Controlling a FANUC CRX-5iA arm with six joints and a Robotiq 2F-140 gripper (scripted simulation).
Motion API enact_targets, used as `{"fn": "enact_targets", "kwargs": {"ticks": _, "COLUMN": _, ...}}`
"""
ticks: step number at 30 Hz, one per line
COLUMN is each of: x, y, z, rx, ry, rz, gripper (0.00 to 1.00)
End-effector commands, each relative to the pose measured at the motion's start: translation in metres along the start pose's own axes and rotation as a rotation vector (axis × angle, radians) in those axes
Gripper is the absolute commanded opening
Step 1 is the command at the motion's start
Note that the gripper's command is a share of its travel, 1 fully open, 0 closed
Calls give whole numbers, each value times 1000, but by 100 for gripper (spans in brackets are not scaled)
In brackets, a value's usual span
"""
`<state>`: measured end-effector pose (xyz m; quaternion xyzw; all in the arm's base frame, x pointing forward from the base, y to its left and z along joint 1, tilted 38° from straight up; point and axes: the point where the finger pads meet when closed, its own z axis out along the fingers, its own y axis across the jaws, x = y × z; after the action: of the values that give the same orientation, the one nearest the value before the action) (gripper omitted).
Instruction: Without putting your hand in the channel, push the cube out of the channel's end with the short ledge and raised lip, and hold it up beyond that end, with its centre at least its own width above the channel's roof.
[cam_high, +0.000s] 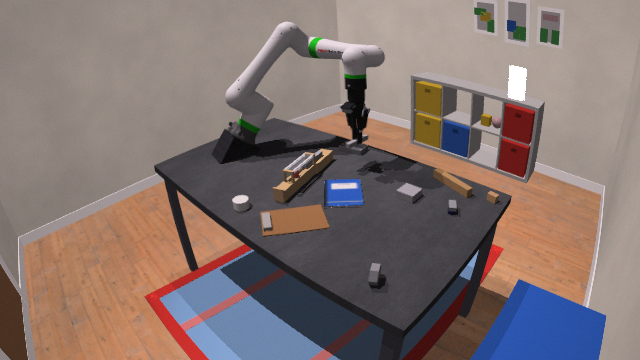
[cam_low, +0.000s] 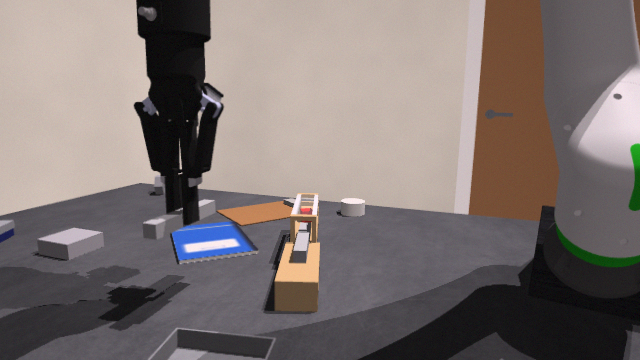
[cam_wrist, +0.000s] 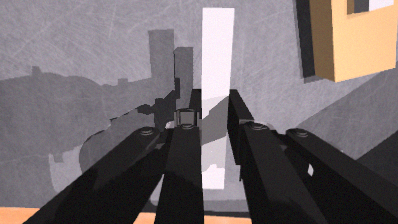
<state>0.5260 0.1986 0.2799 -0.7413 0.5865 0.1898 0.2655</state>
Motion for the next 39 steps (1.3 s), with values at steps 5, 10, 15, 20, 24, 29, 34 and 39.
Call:
{"fn": "enact_targets", "kwargs": {"ticks": 5, "x": 0, "y": 0, "z": -1, "rx": 2, "ry": 1, "rz": 0, "gripper": 10}}
{"fn": "enact_targets", "kwargs": {"ticks": 10, "x": 0, "y": 0, "z": -1, "rx": 2, "ry": 1, "rz": 0, "gripper": 10}}
{"fn": "enact_targets", "kwargs": {"ticks": 15, "x": -2, "y": 21, "z": -4, "rx": 2, "ry": 1, "rz": -35, "gripper": 10}}
{"fn": "enact_targets", "kwargs": {"ticks": 20, "x": -2, "y": 103, "z": -3, "rx": 2, "ry": 1, "rz": -237, "gripper": 10}}
{"fn": "enact_targets", "kwargs": {"ticks": 24, "x": 0, "y": 139, "z": -1, "rx": 2, "ry": 1, "rz": -272, "gripper": 10}}
{"fn": "enact_targets", "kwargs": {"ticks": 29, "x": 0, "y": 171, "z": 11, "rx": 2, "ry": 1, "rz": -272, "gripper": 10}}
{"fn": "enact_targets", "kwargs": {"ticks": 34, "x": 0, "y": 171, "z": 40, "rx": 2, "ry": 1, "rz": -272, "gripper": 10}}
{"fn": "enact_targets", "kwargs": {"ticks": 39, "x": 0, "y": 171, "z": 43, "rx": 2, "ry": 1, "rz": -272, "gripper": 10}}
